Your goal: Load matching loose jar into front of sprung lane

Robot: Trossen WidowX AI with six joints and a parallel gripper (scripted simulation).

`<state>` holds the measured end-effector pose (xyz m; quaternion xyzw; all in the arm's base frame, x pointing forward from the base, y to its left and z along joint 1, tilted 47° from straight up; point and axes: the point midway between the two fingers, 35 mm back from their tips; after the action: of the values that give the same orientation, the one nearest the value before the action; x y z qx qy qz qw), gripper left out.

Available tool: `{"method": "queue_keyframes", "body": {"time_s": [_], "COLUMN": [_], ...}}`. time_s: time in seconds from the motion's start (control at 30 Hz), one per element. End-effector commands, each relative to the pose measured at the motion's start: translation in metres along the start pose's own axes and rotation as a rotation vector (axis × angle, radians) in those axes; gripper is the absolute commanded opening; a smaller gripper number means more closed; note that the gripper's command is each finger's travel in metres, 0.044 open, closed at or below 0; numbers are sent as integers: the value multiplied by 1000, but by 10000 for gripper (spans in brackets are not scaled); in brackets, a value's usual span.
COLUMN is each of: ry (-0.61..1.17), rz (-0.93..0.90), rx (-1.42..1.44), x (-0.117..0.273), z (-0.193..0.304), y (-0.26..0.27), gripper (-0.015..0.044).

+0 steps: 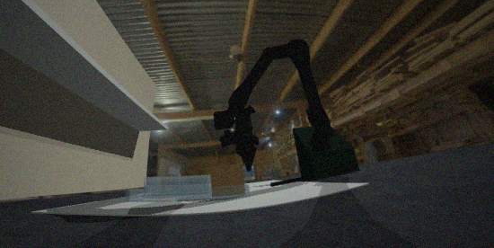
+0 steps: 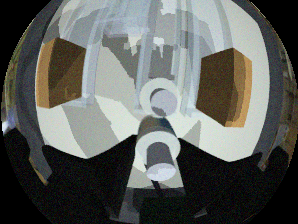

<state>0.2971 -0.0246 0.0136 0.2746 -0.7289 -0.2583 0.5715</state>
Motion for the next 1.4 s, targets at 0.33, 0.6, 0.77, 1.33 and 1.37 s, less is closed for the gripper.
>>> {"method": "queue_keyframes", "body": {"time_s": [0.33,0.6,0.77,1.33,1.37], "ry": [-4,-5,-5,-5,-5], "rz": [-4,-4,-4,-3,-3], "rx": [-2,-2,-2,-2,-2], "x": [0,0,0,0,0], "z": [-7,-11,-13,-21,-21], "y": [-1,-2,-2,-4,-4], "gripper": [0,0,0,0,0]}}
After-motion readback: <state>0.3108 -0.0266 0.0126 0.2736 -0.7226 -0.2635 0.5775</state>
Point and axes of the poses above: the point midway between the two fingers, 35 mm back from their tips, its own x axis back along the fingers, its own y axis across the jaws, z = x × y, and after that the axes turned 14 degrees about x, right-handed
